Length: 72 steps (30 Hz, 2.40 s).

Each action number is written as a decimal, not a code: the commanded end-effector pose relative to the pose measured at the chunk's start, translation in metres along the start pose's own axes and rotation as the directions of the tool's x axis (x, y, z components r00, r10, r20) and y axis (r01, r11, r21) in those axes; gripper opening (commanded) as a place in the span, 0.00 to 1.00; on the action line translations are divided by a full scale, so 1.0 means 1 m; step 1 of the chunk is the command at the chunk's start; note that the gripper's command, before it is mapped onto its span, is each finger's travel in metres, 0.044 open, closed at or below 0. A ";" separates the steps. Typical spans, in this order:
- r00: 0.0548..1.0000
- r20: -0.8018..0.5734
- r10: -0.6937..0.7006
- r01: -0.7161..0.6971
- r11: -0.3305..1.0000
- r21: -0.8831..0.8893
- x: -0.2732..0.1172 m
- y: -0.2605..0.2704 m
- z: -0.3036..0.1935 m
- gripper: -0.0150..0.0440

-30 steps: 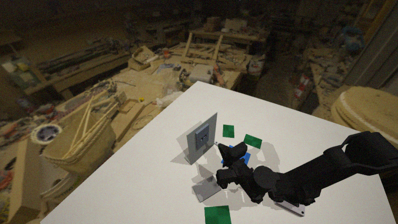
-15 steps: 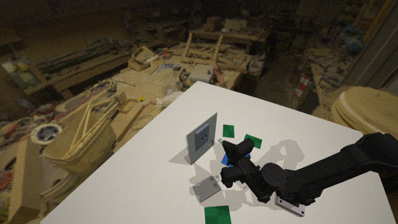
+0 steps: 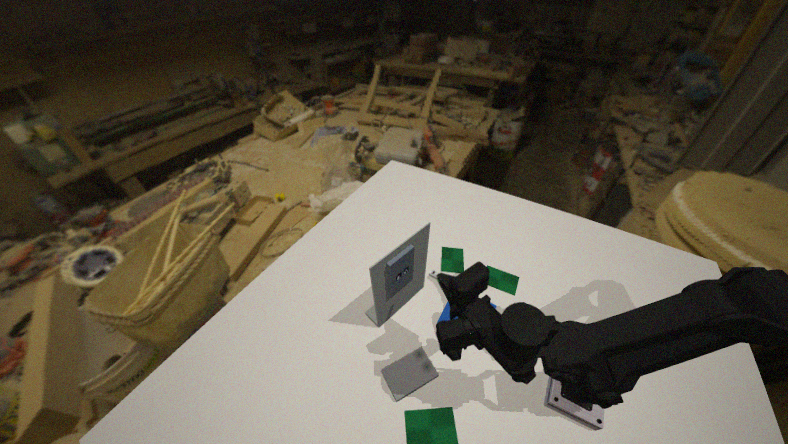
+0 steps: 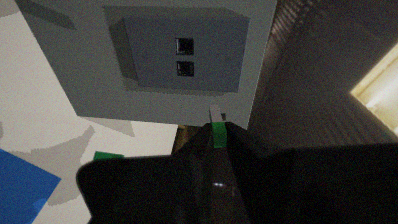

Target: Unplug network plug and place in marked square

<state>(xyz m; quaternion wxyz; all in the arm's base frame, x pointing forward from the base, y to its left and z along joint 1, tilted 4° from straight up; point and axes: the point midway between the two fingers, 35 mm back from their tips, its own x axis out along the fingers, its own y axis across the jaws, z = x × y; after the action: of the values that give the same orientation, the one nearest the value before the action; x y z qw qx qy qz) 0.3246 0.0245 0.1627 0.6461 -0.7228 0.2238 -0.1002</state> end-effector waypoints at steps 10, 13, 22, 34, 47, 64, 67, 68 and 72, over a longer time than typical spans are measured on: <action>0.986 0.045 0.163 -0.158 0.982 -0.106 0.022 0.023 -0.016 0.25; 0.977 0.054 0.208 -0.200 0.972 -0.125 0.025 0.030 -0.021 0.25; 0.936 0.078 0.344 -0.329 0.931 -0.158 0.031 0.051 -0.037 0.25; 0.841 0.116 0.529 -0.507 0.844 -0.172 0.027 0.079 -0.061 0.25; 0.691 0.183 0.700 -0.688 0.714 -0.134 0.007 0.105 -0.085 0.25; 0.644 0.207 0.736 -0.731 0.672 -0.116 0.004 0.126 -0.088 0.25; 0.644 0.207 0.736 -0.731 0.672 -0.116 0.005 0.132 -0.087 0.25; 0.644 0.207 0.736 -0.731 0.672 -0.116 0.005 0.133 -0.087 0.25; 0.644 0.207 0.736 -0.731 0.672 -0.116 0.006 0.140 -0.086 0.25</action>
<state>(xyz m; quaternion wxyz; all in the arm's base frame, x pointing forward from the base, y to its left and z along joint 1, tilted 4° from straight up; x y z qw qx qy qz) 0.2658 -0.0645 0.0427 0.6455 -0.5836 0.4209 0.2560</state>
